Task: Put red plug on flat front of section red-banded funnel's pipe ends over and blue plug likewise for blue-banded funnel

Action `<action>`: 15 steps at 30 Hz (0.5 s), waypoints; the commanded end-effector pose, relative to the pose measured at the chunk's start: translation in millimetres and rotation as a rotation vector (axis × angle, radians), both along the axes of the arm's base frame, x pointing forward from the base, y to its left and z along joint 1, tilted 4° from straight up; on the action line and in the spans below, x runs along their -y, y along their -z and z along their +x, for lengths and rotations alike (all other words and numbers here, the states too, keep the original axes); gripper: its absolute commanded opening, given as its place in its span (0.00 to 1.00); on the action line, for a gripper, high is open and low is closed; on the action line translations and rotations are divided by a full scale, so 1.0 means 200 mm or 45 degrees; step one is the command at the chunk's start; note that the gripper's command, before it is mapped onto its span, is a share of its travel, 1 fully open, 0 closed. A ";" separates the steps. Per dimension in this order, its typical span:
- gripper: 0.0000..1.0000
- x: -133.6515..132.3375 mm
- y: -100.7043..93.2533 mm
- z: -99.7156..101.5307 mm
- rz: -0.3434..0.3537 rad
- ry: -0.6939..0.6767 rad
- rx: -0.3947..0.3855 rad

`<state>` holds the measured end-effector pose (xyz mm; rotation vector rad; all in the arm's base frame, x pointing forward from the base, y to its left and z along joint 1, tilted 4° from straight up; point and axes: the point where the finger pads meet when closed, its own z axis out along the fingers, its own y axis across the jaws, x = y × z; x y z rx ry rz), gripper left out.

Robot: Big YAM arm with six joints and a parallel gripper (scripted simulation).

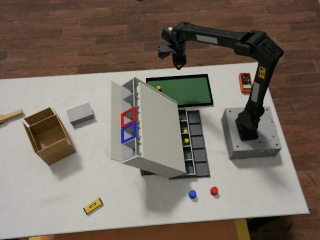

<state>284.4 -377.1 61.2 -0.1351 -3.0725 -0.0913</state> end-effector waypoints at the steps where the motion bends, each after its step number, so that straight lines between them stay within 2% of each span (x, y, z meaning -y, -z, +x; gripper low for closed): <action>1: 0.00 -0.01 0.02 -0.02 0.009 -0.011 -0.008; 10: 0.00 -0.01 0.02 -0.02 0.004 -0.012 -0.002; 15: 0.00 -0.19 -0.13 0.08 -0.010 -0.008 0.081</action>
